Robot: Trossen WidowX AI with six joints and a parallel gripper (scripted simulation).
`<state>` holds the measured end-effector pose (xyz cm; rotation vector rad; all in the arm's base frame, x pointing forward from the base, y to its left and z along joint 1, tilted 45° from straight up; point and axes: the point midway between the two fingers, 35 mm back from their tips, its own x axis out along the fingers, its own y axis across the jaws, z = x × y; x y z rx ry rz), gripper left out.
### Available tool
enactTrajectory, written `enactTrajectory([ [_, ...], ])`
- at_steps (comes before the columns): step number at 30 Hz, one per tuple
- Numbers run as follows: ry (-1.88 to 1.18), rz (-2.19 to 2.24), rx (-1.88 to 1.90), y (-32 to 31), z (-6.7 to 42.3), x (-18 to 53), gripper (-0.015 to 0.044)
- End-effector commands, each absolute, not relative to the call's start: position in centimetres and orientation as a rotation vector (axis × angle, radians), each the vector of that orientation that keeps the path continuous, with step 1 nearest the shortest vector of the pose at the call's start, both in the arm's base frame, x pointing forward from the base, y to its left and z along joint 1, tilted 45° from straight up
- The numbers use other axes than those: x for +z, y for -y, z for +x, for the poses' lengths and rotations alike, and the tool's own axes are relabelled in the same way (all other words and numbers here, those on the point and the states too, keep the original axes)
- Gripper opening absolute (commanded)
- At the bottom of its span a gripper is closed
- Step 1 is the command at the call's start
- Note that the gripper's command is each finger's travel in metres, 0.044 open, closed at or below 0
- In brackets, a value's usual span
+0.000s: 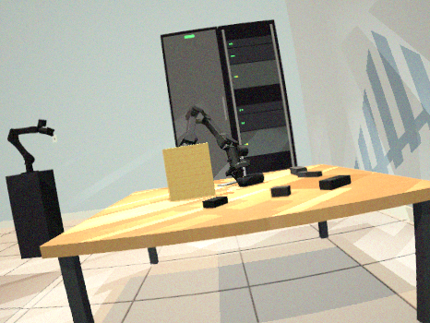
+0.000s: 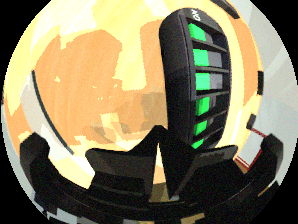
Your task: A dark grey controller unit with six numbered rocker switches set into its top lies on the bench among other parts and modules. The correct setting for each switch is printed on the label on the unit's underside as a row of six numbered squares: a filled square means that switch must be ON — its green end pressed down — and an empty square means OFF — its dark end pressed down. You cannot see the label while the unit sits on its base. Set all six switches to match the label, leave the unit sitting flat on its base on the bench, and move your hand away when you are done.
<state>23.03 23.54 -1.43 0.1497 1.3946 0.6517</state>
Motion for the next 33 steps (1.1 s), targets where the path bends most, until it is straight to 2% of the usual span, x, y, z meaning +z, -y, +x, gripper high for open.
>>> enactTrajectory([
  [1,-1.399,0.136,0.631,-23.0,23.5,-2.2,0.0],
  [33,-1.398,0.135,0.63,-21.8,25.8,-3.6,0.0],
])
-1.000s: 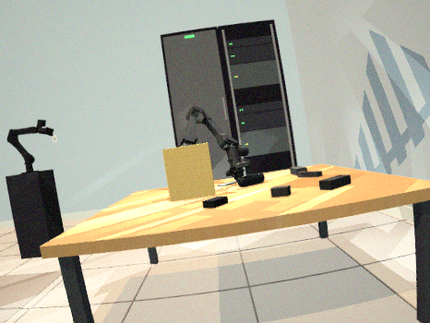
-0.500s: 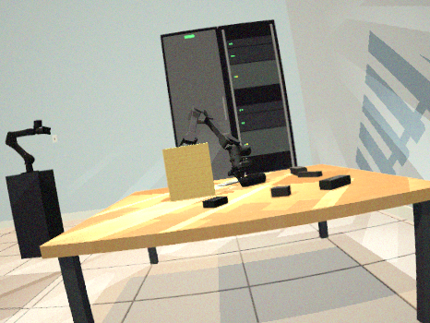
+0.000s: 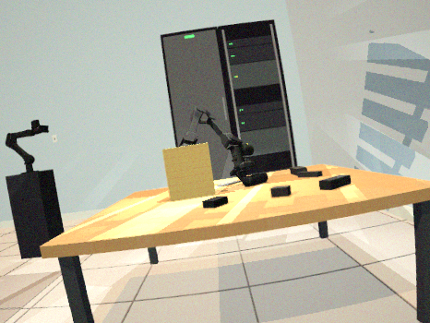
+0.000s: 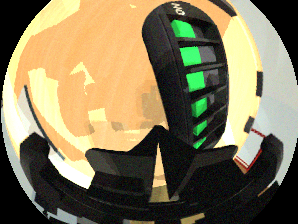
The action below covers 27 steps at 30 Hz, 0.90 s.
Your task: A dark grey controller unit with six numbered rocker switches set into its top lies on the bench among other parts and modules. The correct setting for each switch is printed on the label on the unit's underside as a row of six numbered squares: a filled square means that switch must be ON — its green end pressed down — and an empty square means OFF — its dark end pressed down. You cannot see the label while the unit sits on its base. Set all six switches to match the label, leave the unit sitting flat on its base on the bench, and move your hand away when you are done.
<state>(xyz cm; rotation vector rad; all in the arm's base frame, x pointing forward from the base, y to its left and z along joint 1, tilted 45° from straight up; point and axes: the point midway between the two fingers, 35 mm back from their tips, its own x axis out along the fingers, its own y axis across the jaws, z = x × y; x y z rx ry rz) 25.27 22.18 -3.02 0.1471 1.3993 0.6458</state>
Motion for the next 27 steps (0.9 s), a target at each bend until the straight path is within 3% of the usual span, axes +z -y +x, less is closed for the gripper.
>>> enactTrajectory([
  [1,-1.398,0.135,0.63,-21.7,25.9,-3.7,0.0],
  [9,-1.398,0.137,0.633,-22.2,21.7,4.0,0.0],
  [16,-1.398,0.136,0.632,-22.1,21.2,4.7,0.0],
  [27,-1.471,0.079,0.928,-22.1,28.3,3.3,0.0],
])
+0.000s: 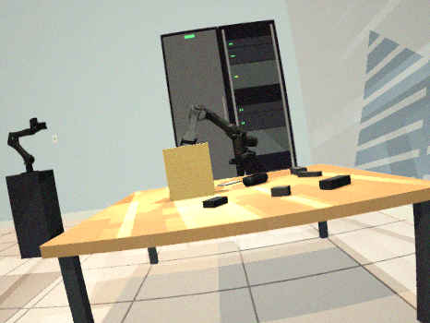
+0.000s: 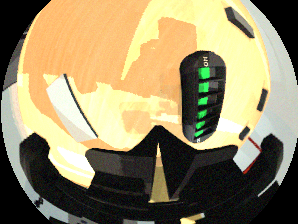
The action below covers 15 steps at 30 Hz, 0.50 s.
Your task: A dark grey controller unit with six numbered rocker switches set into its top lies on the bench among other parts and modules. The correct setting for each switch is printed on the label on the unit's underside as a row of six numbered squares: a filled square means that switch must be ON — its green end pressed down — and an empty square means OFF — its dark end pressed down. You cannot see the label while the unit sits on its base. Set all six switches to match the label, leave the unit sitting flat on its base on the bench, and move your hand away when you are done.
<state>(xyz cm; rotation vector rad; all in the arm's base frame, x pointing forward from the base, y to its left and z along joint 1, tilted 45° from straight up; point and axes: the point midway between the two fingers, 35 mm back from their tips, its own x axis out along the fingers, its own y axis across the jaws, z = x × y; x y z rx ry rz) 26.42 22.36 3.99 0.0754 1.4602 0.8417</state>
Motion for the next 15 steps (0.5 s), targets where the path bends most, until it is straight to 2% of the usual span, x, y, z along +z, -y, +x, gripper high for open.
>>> enactTrajectory([
  [1,-1.469,0.083,0.962,-21.9,29.1,3.0,0.0],
  [15,-1.255,0.244,1.32,-17.0,38.7,-1.7,0.0],
])
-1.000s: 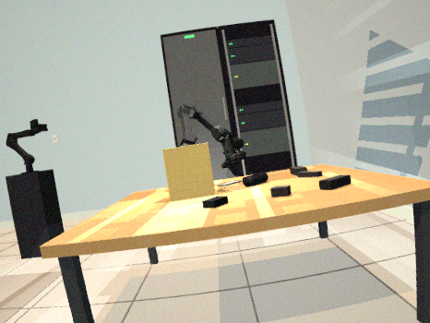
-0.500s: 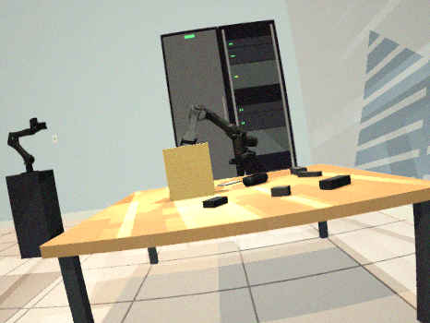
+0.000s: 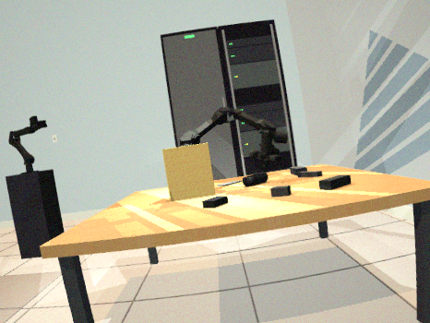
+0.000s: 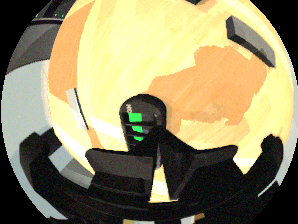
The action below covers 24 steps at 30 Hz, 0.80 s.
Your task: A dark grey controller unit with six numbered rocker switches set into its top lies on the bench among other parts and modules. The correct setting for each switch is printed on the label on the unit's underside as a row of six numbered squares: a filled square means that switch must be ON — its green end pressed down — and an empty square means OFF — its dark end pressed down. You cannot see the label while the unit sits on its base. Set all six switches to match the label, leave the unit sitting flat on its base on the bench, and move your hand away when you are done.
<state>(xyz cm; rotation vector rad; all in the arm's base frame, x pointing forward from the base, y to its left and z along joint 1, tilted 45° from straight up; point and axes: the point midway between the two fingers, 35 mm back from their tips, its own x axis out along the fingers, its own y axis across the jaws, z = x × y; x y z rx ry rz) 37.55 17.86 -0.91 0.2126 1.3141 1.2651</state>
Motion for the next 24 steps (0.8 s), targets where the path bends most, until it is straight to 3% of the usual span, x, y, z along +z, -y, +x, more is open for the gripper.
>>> enactTrajectory([
  [1,-1.239,0.251,1.33,-16.8,39.0,-1.9,0.0],
  [24,-1.218,0.258,1.343,-18.1,39.3,-3.8,0.0],
])
